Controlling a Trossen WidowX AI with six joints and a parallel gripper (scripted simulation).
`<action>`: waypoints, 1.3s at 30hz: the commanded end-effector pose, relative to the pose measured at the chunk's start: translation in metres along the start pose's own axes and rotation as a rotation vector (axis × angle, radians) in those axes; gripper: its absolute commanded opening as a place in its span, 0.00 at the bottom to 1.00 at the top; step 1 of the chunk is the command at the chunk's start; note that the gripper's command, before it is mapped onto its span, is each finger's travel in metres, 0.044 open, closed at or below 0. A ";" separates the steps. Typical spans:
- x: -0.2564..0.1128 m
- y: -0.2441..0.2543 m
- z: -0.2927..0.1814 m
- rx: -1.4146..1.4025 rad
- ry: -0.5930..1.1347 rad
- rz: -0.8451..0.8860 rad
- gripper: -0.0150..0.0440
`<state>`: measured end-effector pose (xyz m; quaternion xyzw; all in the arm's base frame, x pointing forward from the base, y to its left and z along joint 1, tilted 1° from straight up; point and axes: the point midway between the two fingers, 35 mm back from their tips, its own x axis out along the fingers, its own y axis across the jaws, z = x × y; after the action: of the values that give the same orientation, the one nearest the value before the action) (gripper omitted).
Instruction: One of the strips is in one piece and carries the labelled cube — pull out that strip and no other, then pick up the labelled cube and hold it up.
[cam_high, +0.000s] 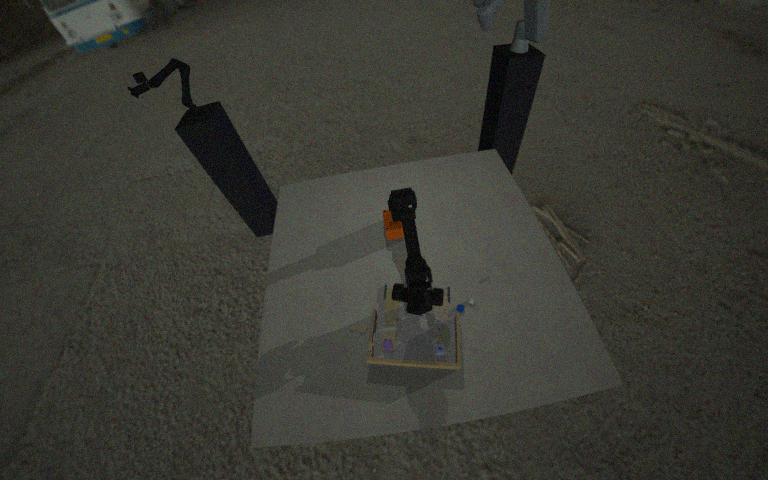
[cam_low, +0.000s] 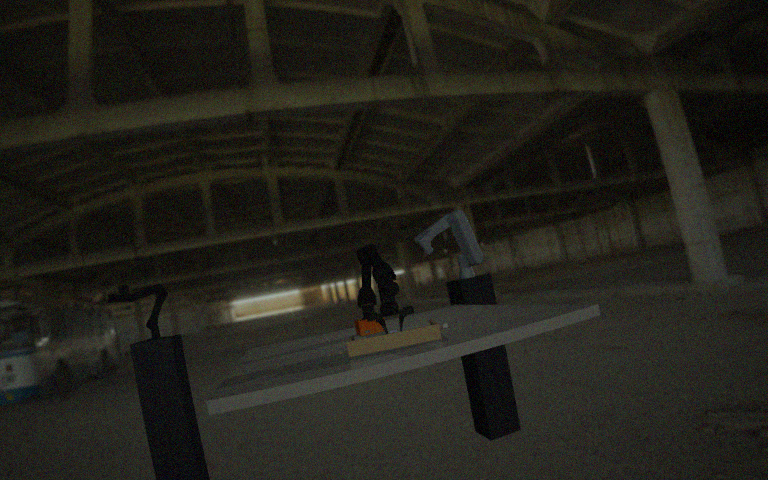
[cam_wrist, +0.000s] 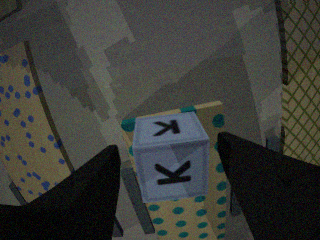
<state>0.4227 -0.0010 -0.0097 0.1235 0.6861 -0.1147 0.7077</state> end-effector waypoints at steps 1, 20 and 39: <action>0.005 0.000 -0.001 -0.003 0.004 0.000 0.68; -0.002 -0.002 -0.005 0.000 0.003 -0.001 0.25; -0.039 -0.020 -0.057 -0.003 0.008 -0.001 0.25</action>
<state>0.3671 -0.0013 0.0269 0.1241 0.6861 -0.1152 0.7075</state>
